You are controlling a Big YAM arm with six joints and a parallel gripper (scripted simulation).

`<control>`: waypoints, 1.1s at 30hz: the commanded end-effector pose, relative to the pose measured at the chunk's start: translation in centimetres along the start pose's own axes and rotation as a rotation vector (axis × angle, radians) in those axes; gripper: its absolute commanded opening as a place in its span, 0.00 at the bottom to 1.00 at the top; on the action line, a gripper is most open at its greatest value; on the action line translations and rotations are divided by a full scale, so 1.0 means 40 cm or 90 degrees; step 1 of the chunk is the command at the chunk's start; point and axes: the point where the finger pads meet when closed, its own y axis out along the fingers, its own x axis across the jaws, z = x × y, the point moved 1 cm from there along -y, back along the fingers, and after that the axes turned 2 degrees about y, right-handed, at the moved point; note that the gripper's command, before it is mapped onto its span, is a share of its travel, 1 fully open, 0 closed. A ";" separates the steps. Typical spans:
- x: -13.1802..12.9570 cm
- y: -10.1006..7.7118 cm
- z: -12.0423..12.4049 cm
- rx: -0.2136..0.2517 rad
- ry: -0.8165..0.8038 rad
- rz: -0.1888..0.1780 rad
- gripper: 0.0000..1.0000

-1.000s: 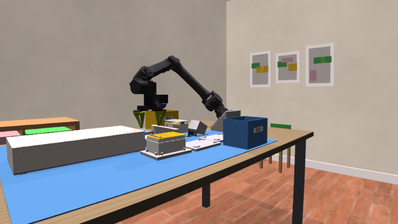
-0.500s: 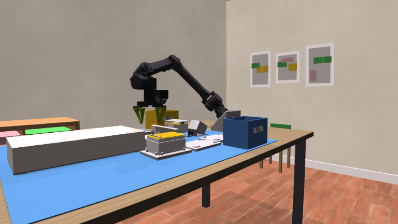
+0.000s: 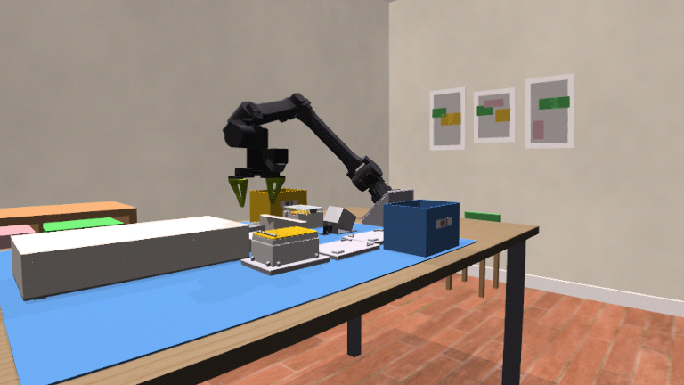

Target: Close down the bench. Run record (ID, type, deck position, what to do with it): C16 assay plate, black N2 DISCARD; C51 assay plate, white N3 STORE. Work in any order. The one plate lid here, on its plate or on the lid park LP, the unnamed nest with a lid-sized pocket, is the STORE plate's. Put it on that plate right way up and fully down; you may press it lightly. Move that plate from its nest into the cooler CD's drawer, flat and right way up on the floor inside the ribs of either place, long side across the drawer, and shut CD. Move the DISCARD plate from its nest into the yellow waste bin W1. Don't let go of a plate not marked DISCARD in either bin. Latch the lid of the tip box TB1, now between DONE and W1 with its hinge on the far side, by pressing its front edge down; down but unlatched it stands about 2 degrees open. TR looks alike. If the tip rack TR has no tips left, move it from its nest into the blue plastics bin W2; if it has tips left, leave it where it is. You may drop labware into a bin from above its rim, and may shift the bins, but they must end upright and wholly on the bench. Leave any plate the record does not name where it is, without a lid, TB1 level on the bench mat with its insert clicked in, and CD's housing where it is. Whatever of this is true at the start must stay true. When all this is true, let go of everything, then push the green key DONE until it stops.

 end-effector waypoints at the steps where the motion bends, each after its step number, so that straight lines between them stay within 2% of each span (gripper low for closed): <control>1: -0.037 -0.100 0.001 -0.014 0.018 0.037 1.00; 5: -0.042 -0.094 0.033 -0.014 0.032 0.029 1.00; 8: -0.036 -0.122 0.004 -0.014 0.020 0.036 1.00; 10: -0.036 -0.122 0.004 -0.014 0.020 0.036 1.00; 11: -0.037 -0.107 0.007 -0.012 0.021 0.029 1.00; 19: -0.035 -0.155 0.011 -0.016 0.023 0.037 1.00; 21: -0.026 -0.108 0.031 -0.010 0.026 0.015 1.00; 22: -0.023 -0.107 0.008 -0.009 0.013 0.020 1.00; 23: -0.026 -0.092 0.035 -0.008 0.028 0.009 1.00; 24: -0.023 -0.107 0.008 -0.009 0.013 0.020 1.00; 33: -0.023 -0.107 0.008 -0.009 0.013 0.020 1.00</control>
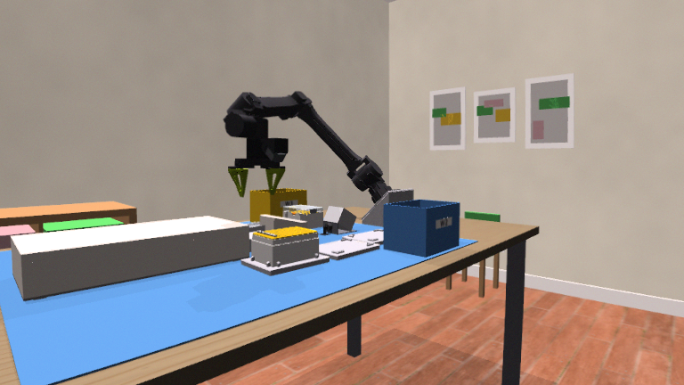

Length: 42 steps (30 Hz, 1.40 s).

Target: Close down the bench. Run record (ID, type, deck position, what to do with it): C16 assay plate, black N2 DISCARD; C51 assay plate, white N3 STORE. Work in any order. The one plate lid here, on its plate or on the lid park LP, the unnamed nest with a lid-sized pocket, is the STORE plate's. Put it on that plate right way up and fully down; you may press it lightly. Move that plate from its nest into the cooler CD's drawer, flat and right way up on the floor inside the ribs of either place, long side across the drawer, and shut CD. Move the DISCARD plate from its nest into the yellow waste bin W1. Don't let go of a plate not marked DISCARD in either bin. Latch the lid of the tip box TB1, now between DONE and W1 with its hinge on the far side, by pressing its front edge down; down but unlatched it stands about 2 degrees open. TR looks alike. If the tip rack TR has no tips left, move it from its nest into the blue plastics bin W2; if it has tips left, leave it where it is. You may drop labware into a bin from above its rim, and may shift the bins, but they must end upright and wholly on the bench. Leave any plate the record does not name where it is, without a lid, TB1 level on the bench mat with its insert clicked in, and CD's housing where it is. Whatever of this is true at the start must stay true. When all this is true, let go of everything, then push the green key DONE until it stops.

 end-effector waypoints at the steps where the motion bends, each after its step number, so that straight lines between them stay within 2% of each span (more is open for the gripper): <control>1: -0.022 -0.043 0.009 -0.009 0.013 0.019 1.00; 29: -0.022 -0.043 0.009 -0.009 0.013 0.019 1.00; 30: 0.002 -0.024 0.047 -0.006 0.024 0.005 0.00; 31: 0.005 -0.031 0.034 -0.010 0.028 0.017 0.00; 35: 0.051 -0.056 0.000 -0.012 0.013 0.030 0.00; 40: 0.096 -0.025 0.025 -0.011 0.024 0.019 0.00; 42: 0.117 -0.028 0.019 -0.011 0.020 0.022 0.00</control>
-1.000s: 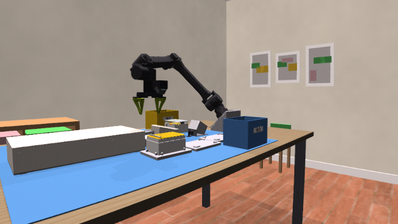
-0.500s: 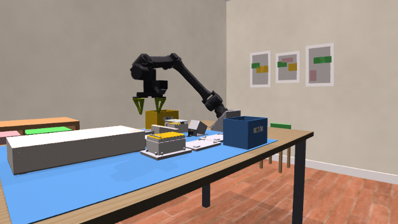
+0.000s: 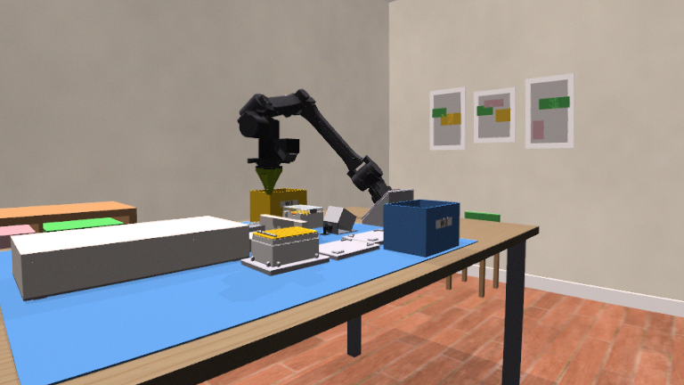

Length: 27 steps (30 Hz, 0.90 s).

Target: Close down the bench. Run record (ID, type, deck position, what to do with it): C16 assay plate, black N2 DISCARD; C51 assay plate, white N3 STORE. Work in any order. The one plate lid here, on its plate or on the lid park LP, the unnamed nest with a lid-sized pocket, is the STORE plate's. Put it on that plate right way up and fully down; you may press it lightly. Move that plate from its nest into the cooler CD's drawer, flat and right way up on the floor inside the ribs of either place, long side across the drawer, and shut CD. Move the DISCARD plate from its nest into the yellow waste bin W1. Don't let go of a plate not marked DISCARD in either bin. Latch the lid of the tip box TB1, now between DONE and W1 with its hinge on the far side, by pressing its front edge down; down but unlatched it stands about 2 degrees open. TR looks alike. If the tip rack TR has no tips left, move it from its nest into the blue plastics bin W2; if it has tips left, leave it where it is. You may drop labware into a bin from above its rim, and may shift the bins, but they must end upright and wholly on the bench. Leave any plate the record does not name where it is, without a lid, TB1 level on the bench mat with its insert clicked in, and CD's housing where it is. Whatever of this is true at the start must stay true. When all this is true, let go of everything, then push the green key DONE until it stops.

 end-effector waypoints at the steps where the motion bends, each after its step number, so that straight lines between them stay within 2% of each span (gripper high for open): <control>1: 0.024 -0.034 -0.010 -0.011 0.015 0.024 0.00; 3: 0.024 -0.034 -0.010 -0.011 0.015 0.024 0.00; 10: 0.092 -0.014 0.001 -0.010 0.019 0.019 0.00; 15: 0.144 -0.019 -0.013 -0.011 0.011 0.025 0.00; 21: 0.179 0.008 0.011 -0.010 0.024 0.014 0.00; 23: 0.203 -0.008 -0.010 -0.011 0.012 0.024 0.00; 27: 0.243 0.000 -0.007 -0.011 0.013 0.022 0.00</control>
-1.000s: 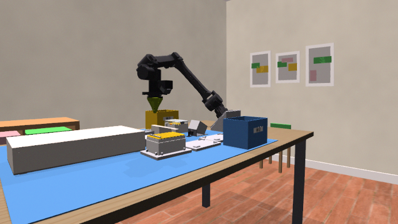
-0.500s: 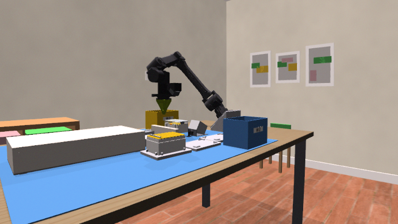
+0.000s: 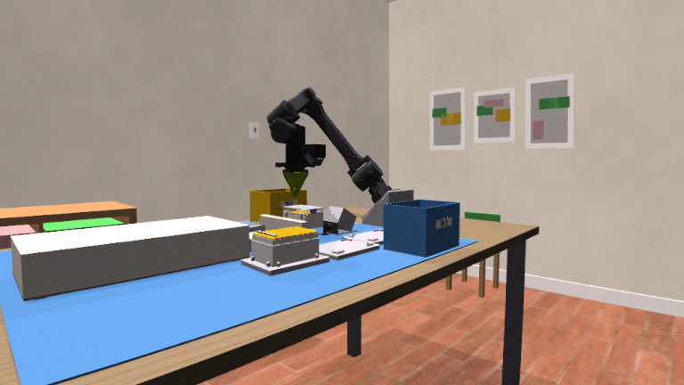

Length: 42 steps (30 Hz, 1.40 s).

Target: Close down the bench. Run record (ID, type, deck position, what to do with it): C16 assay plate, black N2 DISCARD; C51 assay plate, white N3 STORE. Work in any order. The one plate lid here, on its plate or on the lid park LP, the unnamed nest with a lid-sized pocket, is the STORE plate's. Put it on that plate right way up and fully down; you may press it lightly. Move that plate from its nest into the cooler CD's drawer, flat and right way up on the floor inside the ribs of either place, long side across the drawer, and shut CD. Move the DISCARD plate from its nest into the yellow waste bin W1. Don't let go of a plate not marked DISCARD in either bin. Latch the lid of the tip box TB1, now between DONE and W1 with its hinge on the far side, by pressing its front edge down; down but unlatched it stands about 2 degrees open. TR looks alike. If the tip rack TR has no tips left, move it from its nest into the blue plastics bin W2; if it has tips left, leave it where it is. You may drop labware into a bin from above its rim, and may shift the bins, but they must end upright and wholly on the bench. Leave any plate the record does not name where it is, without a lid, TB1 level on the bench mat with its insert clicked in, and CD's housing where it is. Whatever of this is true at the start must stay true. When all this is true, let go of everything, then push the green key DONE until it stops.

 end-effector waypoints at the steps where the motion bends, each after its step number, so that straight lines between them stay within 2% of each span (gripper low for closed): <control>1: 0.021 -0.018 0.001 -0.011 0.020 0.017 0.00; 6: 0.060 -0.019 -0.006 -0.011 0.016 0.021 0.00; 8: 0.063 0.015 -0.008 -0.003 0.013 0.002 0.00; 11: 0.063 0.019 -0.005 -0.003 0.015 -0.001 0.00; 42: 0.063 0.019 -0.005 -0.003 0.014 -0.001 0.00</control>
